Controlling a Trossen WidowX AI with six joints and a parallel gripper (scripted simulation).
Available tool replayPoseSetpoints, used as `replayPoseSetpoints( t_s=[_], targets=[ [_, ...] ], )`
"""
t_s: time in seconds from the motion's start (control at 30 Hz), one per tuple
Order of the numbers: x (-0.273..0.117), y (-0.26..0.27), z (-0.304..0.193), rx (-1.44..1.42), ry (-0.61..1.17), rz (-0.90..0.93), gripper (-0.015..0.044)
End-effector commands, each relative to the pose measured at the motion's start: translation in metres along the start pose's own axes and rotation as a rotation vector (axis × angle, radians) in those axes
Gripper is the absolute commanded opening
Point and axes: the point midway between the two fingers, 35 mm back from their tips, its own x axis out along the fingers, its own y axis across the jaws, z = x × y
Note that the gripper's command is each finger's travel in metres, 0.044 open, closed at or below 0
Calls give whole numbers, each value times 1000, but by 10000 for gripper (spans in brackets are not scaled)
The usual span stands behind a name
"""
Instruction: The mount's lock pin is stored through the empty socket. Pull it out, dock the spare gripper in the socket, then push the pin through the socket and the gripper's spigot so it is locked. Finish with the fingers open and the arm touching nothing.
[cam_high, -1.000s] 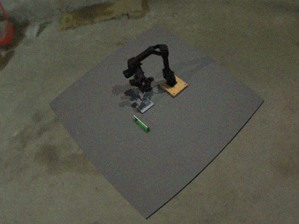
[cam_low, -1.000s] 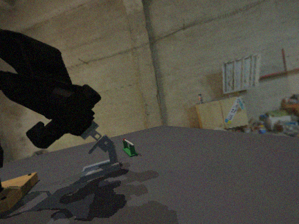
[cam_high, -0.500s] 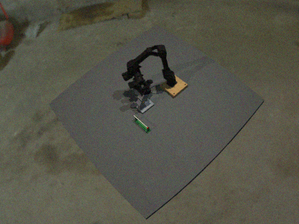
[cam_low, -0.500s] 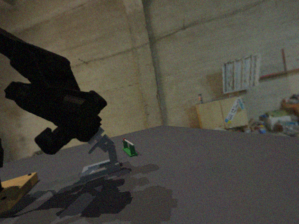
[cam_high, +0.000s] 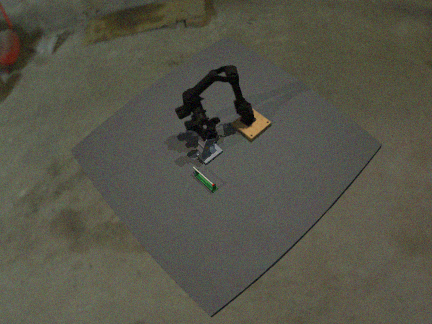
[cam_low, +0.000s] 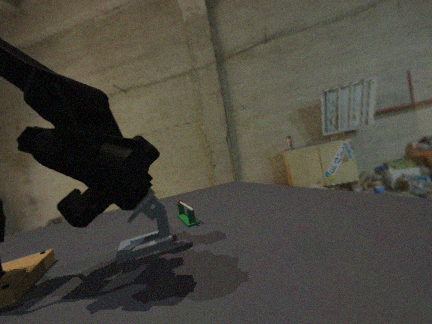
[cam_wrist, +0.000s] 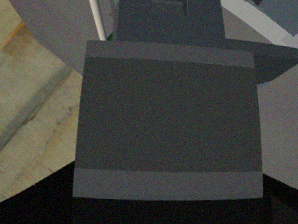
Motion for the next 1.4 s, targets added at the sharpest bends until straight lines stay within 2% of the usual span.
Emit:
replayPoseSetpoints(
  t_s=[0.0, 0.17, 0.73, 1.37],
  targets=[
    [0, 0, 0, -1, 0, 0, 0],
    [0, 0, 0, -1, 0, 0, 0],
    [0, 0, 0, -1, 0, 0, 440],
    [-20, 0, -38, 17, 10, 1, 440]
  ],
)
